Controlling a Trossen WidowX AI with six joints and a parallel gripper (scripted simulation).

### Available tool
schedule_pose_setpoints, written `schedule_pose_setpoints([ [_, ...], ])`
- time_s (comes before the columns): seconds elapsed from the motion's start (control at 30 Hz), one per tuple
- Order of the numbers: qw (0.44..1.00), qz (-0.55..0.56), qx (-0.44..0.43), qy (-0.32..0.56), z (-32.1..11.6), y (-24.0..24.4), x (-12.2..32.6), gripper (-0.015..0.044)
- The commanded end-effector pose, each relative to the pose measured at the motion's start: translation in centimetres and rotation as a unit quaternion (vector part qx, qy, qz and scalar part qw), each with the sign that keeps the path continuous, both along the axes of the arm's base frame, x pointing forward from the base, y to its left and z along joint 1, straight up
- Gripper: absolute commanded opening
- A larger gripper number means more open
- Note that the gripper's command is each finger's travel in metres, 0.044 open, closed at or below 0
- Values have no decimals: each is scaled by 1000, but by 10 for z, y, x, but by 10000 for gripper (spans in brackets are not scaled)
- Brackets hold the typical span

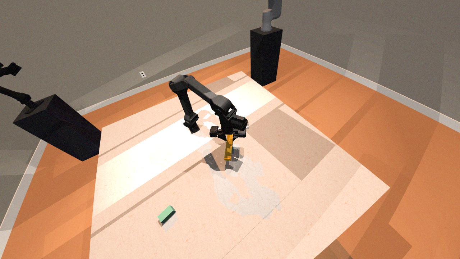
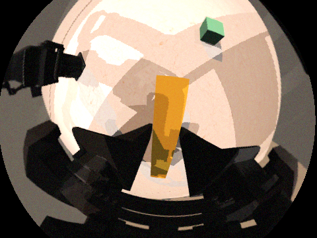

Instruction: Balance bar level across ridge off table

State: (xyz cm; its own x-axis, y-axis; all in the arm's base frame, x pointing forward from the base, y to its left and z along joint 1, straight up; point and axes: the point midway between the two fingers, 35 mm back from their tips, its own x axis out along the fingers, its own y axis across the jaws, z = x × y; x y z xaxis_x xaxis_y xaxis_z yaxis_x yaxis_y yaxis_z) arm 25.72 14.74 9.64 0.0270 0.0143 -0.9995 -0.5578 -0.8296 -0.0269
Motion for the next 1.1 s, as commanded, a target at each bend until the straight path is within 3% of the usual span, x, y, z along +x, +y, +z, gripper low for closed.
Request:
schedule_pose_setpoints([
  [0.0,1000,0,0,0,0,0,0,185],
  [0.07,1000,0,0,0,0,0,0,185],
  [0.4,1000,0,0,0,0,0,0,440],
  [0.53,1000,0,0,0,8,1,1,440],
  [0.8,1000,0,0,0,98,-1,-2,440],
  [1.07,1000,0,0,0,100,-2,-3,440],
])
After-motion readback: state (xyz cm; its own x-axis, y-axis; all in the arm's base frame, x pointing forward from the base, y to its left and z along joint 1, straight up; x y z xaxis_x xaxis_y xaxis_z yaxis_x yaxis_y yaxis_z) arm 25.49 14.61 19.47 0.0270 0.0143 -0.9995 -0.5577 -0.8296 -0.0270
